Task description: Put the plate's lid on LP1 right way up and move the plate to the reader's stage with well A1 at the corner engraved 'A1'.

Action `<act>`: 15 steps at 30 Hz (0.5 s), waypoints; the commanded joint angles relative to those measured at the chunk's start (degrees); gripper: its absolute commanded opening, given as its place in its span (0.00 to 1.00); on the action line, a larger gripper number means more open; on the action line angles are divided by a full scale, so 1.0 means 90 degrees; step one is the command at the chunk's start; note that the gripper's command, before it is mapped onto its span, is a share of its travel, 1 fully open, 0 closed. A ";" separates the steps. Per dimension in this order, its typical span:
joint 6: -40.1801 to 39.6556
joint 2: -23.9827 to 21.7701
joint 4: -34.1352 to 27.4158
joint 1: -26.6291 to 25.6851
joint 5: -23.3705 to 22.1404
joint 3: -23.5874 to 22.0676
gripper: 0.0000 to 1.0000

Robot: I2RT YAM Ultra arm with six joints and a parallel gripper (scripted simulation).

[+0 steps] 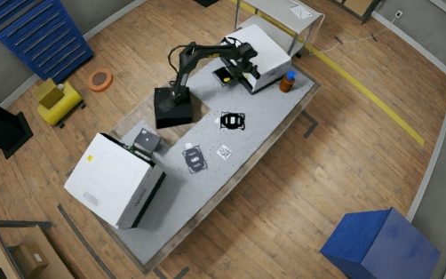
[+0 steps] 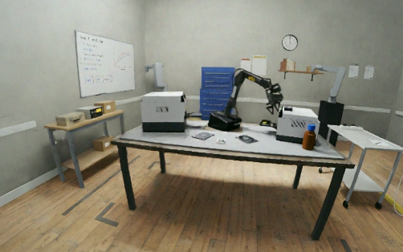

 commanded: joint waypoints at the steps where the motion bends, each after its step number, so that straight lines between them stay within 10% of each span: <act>1: -0.0459 0.0053 -0.0428 0.0182 -0.0155 0.0236 1.00; 15: -0.1479 0.0081 -0.1328 0.0701 -0.0382 0.0375 1.00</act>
